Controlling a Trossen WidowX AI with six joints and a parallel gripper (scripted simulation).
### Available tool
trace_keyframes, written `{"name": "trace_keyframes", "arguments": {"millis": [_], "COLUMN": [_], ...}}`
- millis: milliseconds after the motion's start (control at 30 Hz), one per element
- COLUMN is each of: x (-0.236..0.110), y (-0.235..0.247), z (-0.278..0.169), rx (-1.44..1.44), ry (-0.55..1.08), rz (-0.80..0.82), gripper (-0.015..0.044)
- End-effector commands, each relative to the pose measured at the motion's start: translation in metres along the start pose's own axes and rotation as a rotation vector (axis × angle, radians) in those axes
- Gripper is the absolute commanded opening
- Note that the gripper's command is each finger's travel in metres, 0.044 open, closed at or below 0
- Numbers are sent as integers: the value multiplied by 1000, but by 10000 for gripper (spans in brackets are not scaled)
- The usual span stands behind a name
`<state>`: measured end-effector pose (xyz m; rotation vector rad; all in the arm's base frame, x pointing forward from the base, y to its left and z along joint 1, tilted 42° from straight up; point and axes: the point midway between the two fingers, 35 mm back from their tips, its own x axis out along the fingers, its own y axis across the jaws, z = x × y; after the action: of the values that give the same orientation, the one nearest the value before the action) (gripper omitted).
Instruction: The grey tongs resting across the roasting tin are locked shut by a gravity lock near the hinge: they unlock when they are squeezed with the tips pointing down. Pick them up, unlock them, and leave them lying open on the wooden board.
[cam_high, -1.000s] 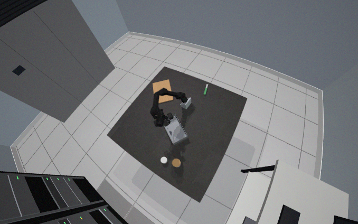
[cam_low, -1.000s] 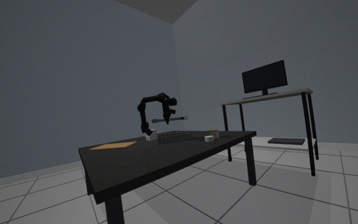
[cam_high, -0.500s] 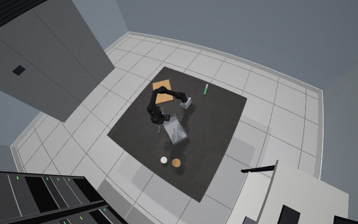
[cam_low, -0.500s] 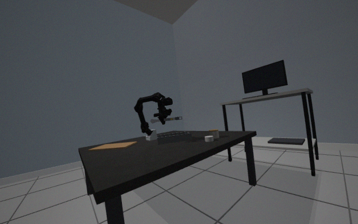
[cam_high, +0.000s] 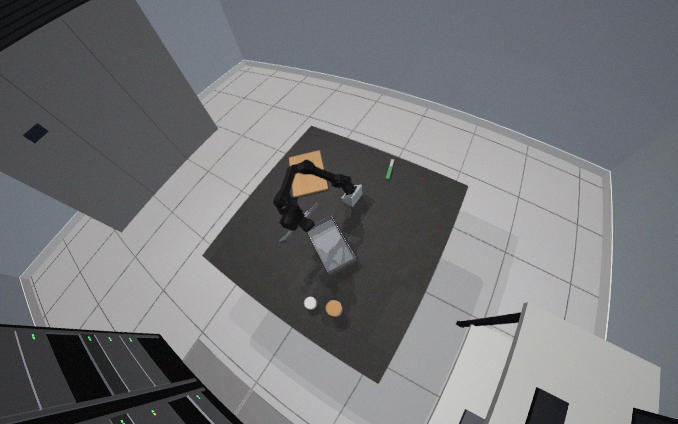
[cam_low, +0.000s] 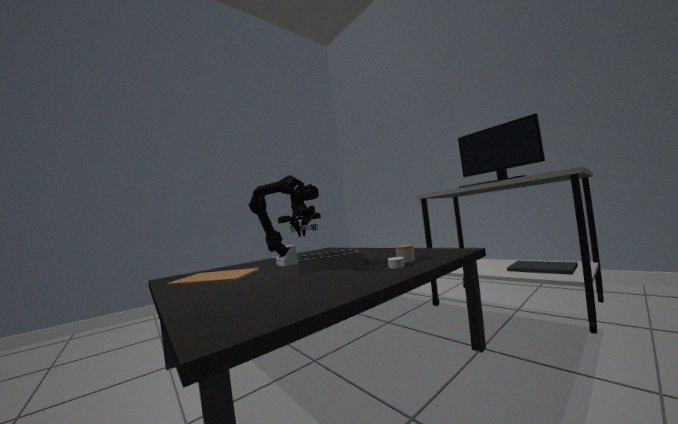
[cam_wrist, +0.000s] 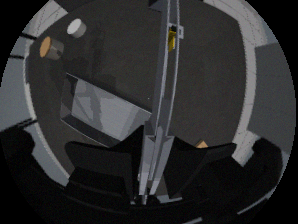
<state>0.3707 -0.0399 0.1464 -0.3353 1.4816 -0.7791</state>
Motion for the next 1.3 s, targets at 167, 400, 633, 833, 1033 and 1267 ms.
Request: {"name": "trace_keyframes", "arguments": {"millis": [167,400,633,833,1033,1267], "x": [-2,-1,-1,-1,-1,-1], "y": [-23,-41,-58,-73,-87,-103], "z": [-3,-6,-10,-13,-18,-24], "rx": [349,629,907,1142,1377,1652], "ry": [-9,-14,-18,-24,-32,-43], "rz": [-8,-12,-14,-17,-20,-23], "gripper": [-150,-150,-150,-150,-150,-150]}}
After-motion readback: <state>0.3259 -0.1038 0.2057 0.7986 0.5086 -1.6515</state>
